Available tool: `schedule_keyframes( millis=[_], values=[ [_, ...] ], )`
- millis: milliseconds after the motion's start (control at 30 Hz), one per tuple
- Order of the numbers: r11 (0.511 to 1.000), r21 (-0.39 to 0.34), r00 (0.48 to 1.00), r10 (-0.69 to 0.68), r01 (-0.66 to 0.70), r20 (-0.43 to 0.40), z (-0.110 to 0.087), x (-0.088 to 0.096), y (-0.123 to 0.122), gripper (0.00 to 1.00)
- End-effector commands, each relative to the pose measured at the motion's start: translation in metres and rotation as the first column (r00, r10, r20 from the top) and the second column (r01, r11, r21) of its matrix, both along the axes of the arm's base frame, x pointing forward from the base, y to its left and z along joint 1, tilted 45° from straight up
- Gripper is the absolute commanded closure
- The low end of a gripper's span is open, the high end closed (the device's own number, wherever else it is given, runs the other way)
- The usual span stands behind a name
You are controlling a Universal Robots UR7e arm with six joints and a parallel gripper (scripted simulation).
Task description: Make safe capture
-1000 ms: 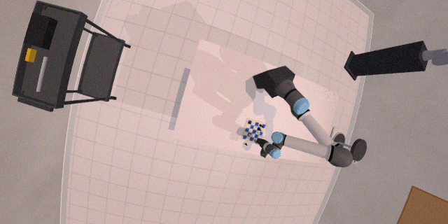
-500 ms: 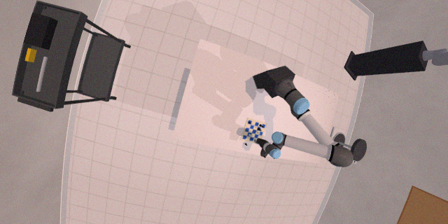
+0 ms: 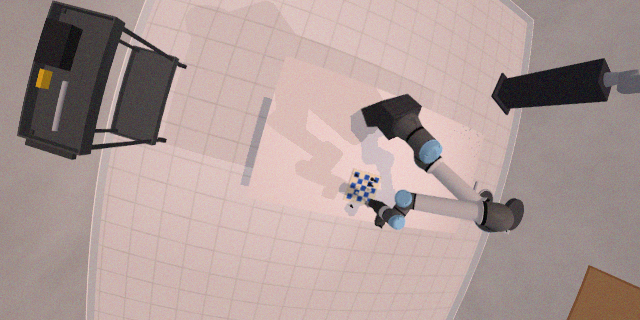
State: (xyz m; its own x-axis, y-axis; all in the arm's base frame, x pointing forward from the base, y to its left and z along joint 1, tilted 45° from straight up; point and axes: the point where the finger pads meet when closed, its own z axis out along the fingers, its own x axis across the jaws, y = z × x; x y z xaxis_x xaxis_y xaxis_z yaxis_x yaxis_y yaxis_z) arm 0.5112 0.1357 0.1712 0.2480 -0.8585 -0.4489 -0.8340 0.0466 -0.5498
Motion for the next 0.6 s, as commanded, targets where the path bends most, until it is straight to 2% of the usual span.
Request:
schedule_keyframes(
  millis=[0,300,567],
  values=[
    [1.000,0.000,1.000,0.003,-0.003,-0.001,0.010,-0.007,-0.007,0.21],
    [1.000,0.000,1.000,0.003,-0.003,-0.001,0.031,-0.022,-0.023,0.21],
    [1.000,0.000,1.000,0.003,-0.003,-0.001,0.038,-0.027,-0.028,0.21]
  ],
)
